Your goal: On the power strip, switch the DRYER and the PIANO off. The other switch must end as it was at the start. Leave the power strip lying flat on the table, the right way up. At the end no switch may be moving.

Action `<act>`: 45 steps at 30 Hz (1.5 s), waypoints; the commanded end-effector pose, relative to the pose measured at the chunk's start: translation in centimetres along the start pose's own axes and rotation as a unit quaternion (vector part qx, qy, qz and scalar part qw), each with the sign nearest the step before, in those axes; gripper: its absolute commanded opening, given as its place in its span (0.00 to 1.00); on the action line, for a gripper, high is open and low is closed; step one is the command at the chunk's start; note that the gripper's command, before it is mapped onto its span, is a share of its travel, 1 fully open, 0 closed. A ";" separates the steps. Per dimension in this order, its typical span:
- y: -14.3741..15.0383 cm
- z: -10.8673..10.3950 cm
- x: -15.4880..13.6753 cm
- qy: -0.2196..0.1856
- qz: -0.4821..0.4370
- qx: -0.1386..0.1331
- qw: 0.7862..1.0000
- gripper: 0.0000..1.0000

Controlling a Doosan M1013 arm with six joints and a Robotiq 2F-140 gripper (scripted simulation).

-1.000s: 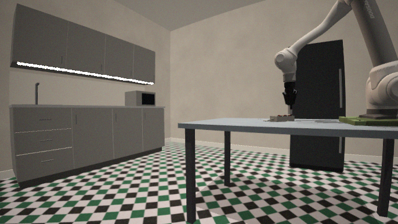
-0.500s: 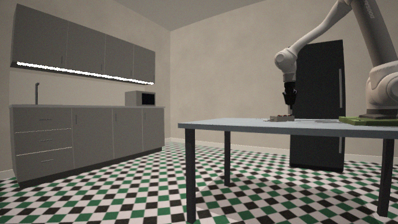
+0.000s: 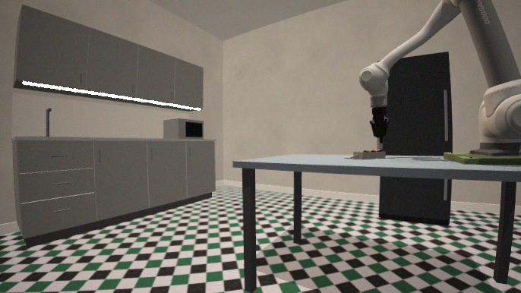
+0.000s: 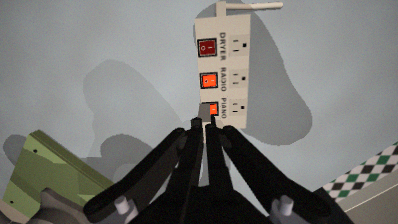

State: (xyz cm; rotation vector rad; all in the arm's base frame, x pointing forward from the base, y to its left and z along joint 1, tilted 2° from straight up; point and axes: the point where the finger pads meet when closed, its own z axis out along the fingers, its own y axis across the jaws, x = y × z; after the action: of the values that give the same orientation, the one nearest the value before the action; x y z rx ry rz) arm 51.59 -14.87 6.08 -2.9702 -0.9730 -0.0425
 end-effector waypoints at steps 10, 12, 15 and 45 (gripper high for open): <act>0.0 0.0 0.0 0.000 0.000 0.000 1.000 0.00; 0.0 0.1 0.0 0.000 0.000 0.000 1.000 0.00; 0.0 0.2 0.0 0.000 0.000 0.000 1.000 0.00; 0.0 0.9 0.0 0.000 0.000 0.000 1.000 0.00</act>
State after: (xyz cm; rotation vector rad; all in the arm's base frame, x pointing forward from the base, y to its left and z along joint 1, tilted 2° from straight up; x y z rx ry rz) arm 51.61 -14.84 5.16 -2.9700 -0.9730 -0.0425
